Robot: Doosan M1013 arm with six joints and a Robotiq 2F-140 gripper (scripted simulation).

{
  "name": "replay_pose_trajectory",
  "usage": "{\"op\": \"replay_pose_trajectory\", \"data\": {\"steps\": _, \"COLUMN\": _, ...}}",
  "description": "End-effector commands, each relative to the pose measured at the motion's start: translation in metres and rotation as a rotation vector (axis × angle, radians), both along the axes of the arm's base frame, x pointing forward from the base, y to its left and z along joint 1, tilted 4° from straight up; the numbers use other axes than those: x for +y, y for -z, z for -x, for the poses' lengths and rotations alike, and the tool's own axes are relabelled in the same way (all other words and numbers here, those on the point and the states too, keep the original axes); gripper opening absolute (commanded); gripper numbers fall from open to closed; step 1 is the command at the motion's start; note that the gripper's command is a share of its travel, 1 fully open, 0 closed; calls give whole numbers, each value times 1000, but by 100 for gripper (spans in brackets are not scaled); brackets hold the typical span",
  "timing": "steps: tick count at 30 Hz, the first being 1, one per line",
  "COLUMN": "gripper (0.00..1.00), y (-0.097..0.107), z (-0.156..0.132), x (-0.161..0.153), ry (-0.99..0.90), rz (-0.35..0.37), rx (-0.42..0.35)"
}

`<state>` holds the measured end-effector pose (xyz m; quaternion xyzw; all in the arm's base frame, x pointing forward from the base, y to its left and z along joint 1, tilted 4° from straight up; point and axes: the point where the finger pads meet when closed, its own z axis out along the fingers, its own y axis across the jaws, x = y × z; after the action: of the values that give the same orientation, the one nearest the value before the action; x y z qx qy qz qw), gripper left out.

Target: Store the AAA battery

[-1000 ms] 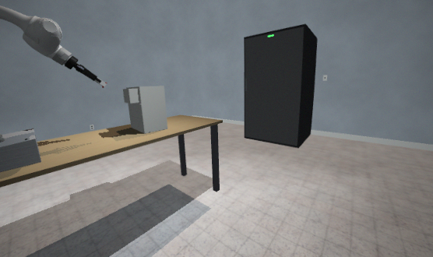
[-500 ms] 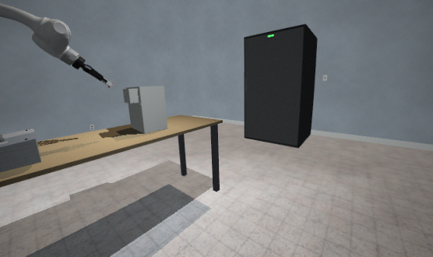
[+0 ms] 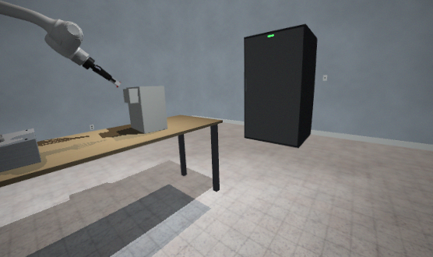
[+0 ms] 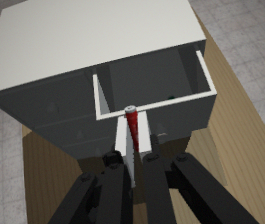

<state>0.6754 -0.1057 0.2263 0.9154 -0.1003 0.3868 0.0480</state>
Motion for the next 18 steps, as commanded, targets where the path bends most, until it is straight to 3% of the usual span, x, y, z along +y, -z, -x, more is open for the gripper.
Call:
{"op": "replay_pose_trajectory", "data": {"steps": 1, "gripper": 3, "y": 1, "z": -18, "x": -4, "ry": 0, "rz": 0, "rx": 0}}
{"op": "replay_pose_trajectory", "data": {"steps": 18, "gripper": 3, "y": 4, "z": -61, "x": -14, "ry": 0, "rz": 0, "rx": 0}}
